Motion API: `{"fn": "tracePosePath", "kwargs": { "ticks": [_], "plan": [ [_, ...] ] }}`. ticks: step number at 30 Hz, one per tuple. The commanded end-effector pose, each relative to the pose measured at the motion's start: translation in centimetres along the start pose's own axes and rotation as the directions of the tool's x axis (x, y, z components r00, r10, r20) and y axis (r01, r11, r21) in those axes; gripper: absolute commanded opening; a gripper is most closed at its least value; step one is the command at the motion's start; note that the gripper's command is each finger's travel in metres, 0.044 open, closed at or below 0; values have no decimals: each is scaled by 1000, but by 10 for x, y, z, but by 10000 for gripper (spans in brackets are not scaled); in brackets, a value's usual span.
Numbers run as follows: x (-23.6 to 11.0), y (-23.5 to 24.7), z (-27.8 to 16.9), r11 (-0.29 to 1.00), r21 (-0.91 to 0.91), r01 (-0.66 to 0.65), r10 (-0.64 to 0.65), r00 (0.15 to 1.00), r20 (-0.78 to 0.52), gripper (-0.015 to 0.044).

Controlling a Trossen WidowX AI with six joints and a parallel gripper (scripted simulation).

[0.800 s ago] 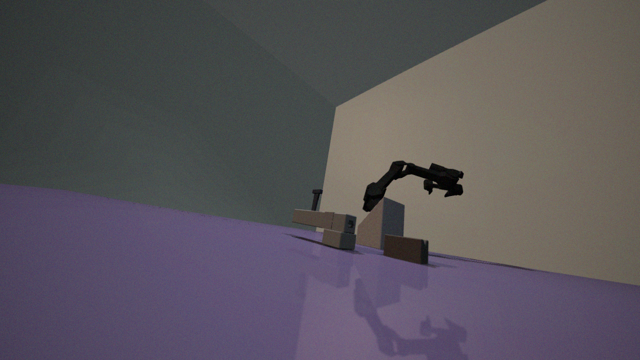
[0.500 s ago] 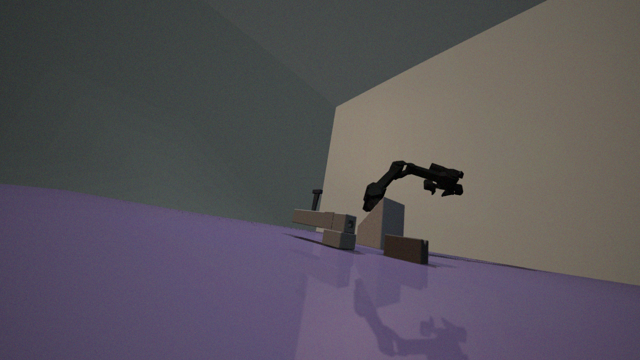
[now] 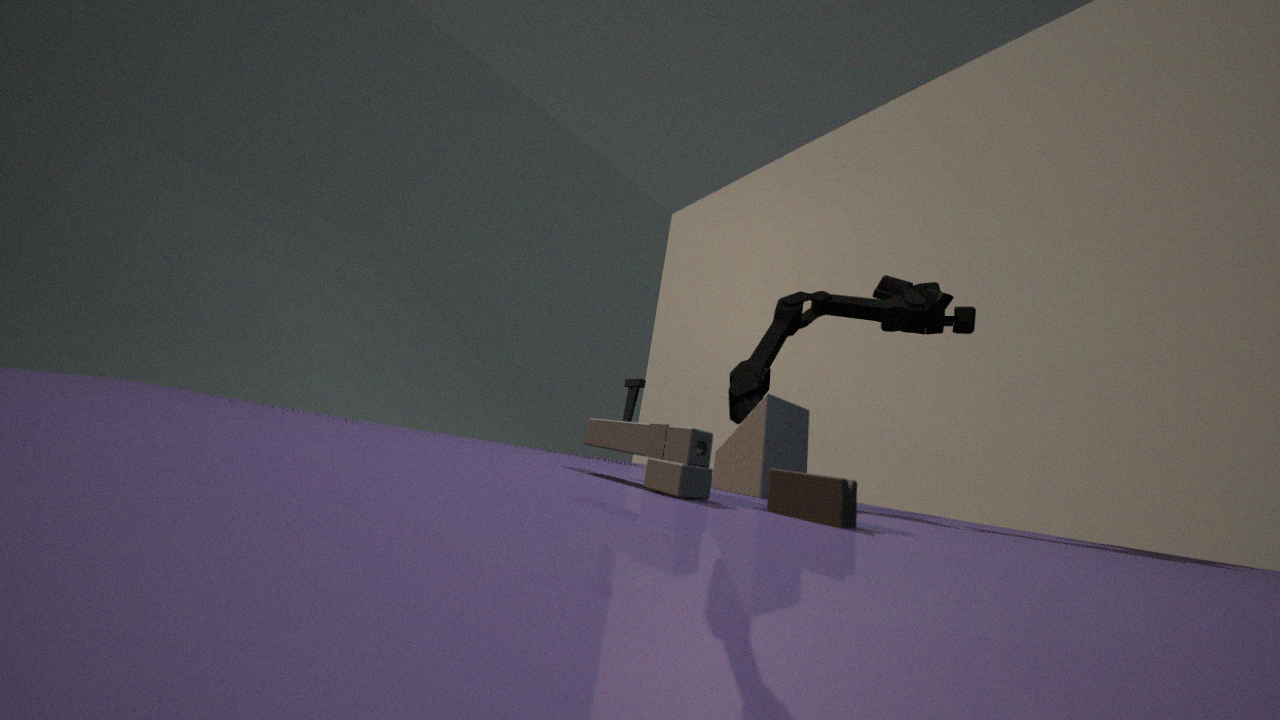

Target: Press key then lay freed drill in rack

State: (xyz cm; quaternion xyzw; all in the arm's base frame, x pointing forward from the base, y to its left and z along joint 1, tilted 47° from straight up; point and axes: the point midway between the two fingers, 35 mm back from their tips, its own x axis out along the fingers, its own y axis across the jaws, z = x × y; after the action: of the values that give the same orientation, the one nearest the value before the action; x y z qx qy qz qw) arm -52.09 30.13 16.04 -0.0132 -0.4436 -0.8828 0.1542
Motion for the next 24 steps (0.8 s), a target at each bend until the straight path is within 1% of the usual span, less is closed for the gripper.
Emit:
{"fn": "tracePosePath", "kwargs": {
  "ticks": [1,5,10,15,20,24],
  "plan": [
    [-47,-35,39,985,65,161,-168,978,125,0],
    [-102,-64,73,943,133,305,-329,915,233,0],
    [-176,-92,100,858,205,471,-514,790,334,0],
    [-222,-106,111,790,266,552,-612,697,373,0],
    [-310,-123,121,640,412,648,-766,503,400,0],
    [-377,-128,118,510,519,685,-856,345,386,0]
  ]
}}
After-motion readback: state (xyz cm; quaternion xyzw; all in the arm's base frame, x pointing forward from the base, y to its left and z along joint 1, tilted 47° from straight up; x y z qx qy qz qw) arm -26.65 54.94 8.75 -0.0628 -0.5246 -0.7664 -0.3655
